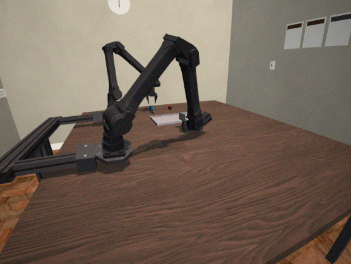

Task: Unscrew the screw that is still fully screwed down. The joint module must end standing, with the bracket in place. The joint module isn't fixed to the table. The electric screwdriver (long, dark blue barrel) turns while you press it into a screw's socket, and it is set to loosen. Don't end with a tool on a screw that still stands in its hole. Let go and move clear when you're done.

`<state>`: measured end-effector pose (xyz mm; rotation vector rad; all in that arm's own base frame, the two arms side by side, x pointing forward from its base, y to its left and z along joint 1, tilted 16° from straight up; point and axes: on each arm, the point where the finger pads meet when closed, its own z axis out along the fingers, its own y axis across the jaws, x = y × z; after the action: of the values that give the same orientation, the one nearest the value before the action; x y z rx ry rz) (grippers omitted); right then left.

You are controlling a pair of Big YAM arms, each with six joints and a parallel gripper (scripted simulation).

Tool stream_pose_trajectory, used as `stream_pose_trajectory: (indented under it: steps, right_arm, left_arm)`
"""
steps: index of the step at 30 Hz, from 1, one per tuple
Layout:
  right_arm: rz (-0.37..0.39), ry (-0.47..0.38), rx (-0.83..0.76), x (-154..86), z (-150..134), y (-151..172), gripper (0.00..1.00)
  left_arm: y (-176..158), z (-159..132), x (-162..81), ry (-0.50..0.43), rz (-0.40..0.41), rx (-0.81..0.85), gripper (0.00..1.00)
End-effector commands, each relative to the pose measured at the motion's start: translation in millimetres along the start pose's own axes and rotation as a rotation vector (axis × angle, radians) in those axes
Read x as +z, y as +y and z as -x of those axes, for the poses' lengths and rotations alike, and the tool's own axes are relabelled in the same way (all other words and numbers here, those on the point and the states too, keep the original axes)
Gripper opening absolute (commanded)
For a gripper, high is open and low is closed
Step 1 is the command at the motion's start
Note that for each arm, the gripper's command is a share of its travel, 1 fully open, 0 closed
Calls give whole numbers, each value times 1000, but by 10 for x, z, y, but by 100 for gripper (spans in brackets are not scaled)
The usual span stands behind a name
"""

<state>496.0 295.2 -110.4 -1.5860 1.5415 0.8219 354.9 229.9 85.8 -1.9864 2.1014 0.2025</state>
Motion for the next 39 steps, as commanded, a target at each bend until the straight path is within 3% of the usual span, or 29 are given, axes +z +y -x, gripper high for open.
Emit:
stream_pose_trajectory:
  steps: [1, 29, 30, 39]
  right_arm:
    - [-14, -9, -23, 3, 89, -114, 59]
    - [-14, -9, -23, 3, 89, -114, 59]
    - [-14, -9, -23, 3, 89, -114, 59]
    - [-14, -9, -23, 3, 89, -114, 59]
  left_arm:
    - [-94, 66, -83, -14, -22, -9, 65]
    - [-94, 66, -83, -14, -22, -9, 65]
    - [-34, -28, 62, 1, 0, -10, 65]
    - [-9, 21, 216, 0, 1, -4, 65]
